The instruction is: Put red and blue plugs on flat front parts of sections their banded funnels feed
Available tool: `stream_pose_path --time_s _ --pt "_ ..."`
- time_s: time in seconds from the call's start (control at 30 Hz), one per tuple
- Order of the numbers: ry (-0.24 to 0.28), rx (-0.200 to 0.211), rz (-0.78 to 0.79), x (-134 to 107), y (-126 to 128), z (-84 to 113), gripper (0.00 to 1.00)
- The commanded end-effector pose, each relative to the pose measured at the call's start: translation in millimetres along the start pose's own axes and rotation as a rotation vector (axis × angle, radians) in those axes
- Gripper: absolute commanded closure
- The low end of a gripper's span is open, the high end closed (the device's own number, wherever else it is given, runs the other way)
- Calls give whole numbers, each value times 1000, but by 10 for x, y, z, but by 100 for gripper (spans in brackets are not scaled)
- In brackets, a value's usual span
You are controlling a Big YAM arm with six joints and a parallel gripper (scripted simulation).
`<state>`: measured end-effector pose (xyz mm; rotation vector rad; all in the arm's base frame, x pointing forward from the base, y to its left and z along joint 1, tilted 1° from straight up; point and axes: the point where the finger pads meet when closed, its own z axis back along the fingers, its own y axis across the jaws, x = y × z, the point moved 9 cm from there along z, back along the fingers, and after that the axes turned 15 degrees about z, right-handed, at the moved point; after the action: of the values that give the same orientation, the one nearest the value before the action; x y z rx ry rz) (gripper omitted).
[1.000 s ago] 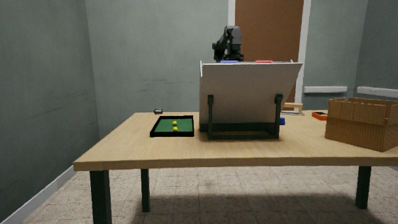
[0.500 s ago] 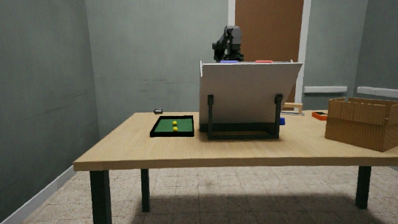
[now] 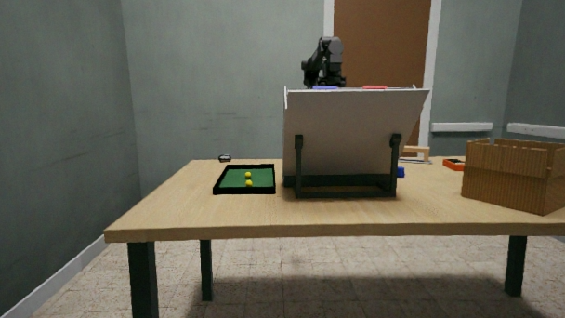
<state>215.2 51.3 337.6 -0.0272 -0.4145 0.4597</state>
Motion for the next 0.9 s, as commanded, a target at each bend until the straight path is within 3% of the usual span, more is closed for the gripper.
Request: stream_pose_path --time_s 0.0,0.33,0.37,0.6,0.87 --pt "-17 -7 -5 17 -37 -25 44" --pt "-17 -7 -5 17 -37 -25 44" --pt "-17 -7 -5 17 -37 -25 37" --pt "-15 0 -5 29 21 -34 37" --pt "18 6 -3 20 161 -106 37"
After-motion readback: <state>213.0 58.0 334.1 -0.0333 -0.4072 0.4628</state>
